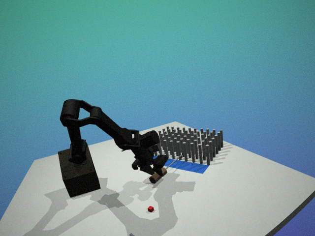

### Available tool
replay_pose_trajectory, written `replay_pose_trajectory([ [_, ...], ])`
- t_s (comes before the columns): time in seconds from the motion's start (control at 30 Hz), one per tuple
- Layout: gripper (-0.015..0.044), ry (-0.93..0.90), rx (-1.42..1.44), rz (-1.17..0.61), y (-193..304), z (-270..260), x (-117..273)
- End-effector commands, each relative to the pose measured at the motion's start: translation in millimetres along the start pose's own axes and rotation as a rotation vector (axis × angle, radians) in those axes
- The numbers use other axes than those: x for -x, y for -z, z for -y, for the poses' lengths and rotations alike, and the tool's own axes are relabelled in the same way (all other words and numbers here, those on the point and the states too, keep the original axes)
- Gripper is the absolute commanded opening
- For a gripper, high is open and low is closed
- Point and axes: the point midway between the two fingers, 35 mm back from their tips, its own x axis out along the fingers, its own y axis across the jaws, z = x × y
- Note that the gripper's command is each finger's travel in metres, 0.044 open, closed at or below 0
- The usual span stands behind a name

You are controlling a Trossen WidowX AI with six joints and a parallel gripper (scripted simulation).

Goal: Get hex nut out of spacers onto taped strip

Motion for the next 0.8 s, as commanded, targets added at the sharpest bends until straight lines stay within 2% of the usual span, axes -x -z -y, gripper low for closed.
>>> replay_pose_trajectory([
  [0.0, 0.0000, 0.006, -0.005, 0.003, -4, 2, 0],
  [0.77, 0.0000, 0.006, -0.007, 0.004, -19, 3, -5],
])
